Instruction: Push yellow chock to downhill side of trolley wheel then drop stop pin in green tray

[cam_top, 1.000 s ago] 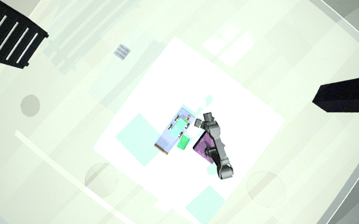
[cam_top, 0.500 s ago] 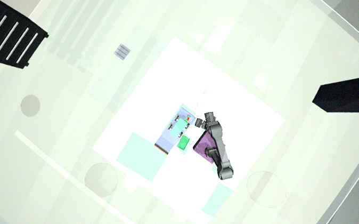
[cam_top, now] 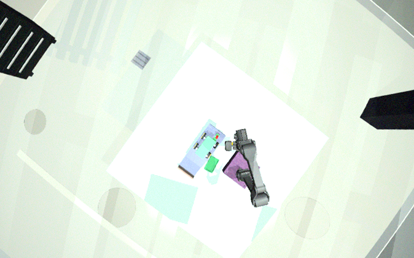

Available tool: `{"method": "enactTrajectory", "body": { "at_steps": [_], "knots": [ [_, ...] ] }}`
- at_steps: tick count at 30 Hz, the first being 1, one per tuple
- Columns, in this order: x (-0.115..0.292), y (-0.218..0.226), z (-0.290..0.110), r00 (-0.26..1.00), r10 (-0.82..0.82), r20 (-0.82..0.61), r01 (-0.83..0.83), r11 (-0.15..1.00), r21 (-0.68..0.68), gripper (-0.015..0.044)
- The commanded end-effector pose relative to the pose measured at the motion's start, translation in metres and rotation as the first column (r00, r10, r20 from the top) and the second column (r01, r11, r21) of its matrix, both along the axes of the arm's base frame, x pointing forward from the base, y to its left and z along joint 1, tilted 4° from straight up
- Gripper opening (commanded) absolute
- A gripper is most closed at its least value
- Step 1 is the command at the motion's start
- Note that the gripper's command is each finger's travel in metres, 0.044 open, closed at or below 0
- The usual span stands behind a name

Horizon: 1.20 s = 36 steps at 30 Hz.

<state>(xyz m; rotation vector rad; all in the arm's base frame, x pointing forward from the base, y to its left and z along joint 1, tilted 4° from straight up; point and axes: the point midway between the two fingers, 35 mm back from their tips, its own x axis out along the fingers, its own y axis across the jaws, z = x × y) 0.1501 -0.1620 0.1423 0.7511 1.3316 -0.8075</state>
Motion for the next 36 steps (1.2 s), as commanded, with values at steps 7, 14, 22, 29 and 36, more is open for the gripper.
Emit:
{"method": "enactTrajectory", "body": {
  "at_steps": [7,14,22,29,36],
  "knots": [
    [-0.0008,-0.0004,0.0002,0.944,0.329,-0.034,-0.33,0.944,-0.016,0.0],
    [-0.0007,-0.0004,0.0002,0.837,0.544,-0.057,-0.546,0.838,-0.02,0.0],
    [-0.0007,-0.0004,0.0002,0.657,0.749,-0.084,-0.753,0.658,-0.017,0.0],
    [-0.0007,-0.0004,0.0002,0.524,0.846,-0.098,-0.851,0.526,-0.011,0.0],
    [-0.0007,-0.0004,0.0001,0.325,0.939,-0.116,-0.945,0.327,-0.002,0.0]
  ]
}}
